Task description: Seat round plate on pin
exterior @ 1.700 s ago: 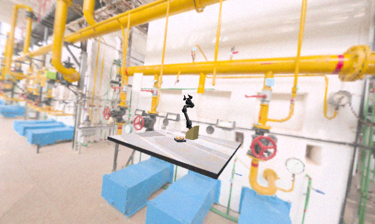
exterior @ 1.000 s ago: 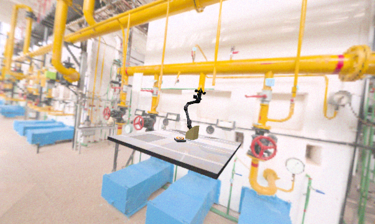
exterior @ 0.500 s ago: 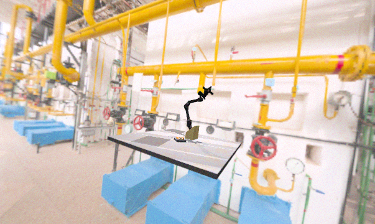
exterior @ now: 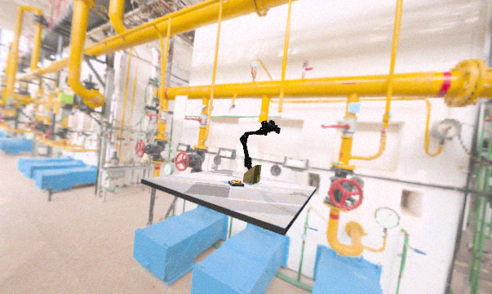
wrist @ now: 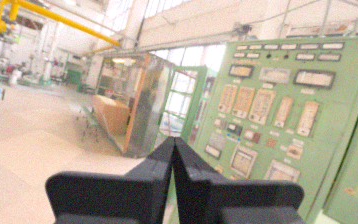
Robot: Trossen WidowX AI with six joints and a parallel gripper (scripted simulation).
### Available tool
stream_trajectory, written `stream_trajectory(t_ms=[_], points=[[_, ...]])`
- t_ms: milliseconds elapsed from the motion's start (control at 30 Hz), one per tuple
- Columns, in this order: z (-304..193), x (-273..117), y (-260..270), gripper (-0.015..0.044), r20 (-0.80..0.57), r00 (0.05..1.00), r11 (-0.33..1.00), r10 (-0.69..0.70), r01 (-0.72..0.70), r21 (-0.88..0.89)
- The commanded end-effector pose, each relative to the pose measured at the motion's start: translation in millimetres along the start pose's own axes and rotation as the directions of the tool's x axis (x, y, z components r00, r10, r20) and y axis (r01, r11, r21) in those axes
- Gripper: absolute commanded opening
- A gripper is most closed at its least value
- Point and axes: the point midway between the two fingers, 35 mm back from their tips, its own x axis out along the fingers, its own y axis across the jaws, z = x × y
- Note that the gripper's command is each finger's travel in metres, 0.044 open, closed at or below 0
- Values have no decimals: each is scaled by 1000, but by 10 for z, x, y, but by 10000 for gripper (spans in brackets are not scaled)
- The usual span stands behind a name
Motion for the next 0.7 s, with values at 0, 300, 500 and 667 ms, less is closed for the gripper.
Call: stream_trajectory(t_ms=[0, 300, 500, 667], points=[[-675, 138, -314, 0, -198, 980, 996, -38, 53, 74], [-2436, -72, -1092, 0, -659, 748, 920, -79, 309, 241], [-3417, -587, -1412, 0, -870, 491, 817, -44, 518, 252], [-4318, -1468, -1603, 0, -992, 114, 682, 52, 722, 118]])
